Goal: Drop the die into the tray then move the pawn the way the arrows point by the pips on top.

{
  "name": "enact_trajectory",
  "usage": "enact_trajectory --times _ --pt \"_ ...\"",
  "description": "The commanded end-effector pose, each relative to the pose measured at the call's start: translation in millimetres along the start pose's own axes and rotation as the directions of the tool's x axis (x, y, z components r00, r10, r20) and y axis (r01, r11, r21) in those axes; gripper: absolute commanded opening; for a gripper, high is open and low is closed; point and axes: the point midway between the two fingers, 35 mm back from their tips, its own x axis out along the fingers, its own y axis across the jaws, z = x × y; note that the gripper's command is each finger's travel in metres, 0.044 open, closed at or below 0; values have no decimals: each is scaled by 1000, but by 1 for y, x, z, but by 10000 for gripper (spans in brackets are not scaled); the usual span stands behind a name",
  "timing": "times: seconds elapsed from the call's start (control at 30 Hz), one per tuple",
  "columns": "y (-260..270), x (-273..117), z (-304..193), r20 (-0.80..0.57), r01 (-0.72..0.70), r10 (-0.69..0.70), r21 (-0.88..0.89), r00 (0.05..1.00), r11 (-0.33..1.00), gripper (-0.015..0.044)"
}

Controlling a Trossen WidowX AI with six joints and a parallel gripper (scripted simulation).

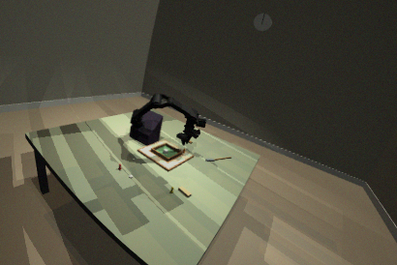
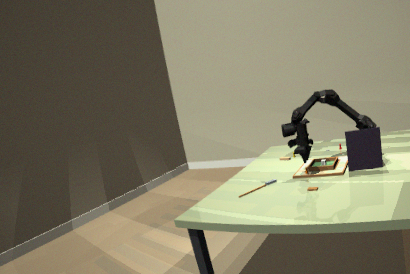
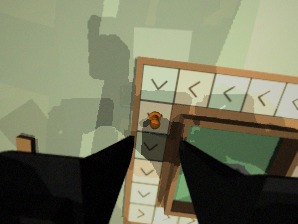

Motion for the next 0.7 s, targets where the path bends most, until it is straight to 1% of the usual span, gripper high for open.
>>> enact_trajectory --times 0.0,0.13,0.3,0.67 --pt "2 0 4 5 2 -2 20 1000 1000 200" --pt "2 15 4 5 3 -3 20 1000 1000 200" --pt "2 16 4 5 3 -3 20 1000 1000 200" --pt "2 33 4 5 3 -3 20 1000 1000 200"
